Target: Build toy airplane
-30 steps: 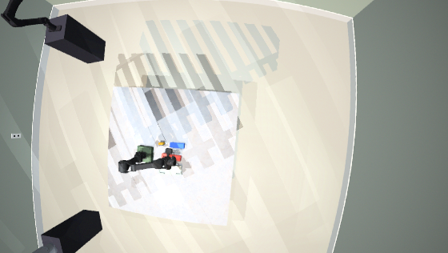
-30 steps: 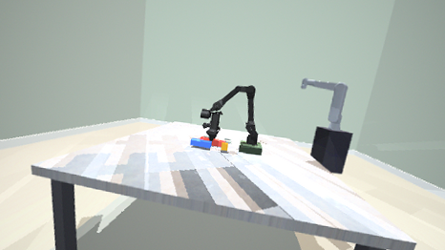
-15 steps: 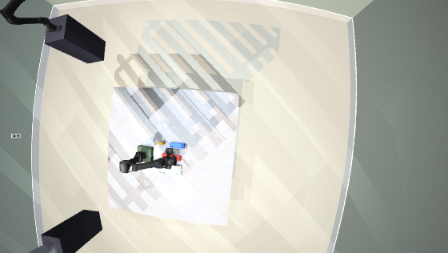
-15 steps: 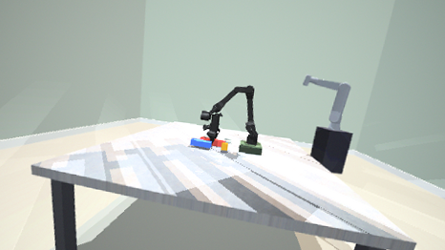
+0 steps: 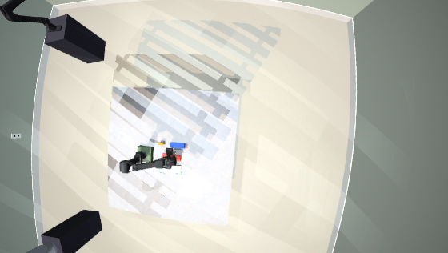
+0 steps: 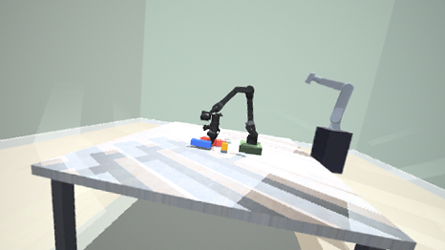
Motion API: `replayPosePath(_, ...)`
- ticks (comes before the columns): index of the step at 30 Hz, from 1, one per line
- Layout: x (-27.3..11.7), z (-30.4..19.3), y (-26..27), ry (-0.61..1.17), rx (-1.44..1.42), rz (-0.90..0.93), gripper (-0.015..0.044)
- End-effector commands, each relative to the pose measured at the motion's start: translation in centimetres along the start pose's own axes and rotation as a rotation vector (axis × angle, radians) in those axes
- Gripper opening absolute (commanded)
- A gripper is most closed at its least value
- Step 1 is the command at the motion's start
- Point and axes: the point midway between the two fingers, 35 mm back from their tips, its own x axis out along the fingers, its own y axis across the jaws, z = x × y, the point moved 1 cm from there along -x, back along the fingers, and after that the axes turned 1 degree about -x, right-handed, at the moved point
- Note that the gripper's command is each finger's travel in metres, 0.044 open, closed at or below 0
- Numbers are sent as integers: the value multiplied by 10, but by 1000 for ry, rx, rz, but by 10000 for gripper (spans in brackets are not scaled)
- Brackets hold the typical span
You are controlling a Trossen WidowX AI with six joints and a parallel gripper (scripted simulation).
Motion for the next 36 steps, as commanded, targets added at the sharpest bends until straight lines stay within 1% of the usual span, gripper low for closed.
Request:
replayPosePath(1,-9,3,0,-1,4,-1,0)
replayPosePath(19,-64,8,1,-1,4,-1,0)
replayPosePath(36,-119,2,0,-1,4,-1,0)
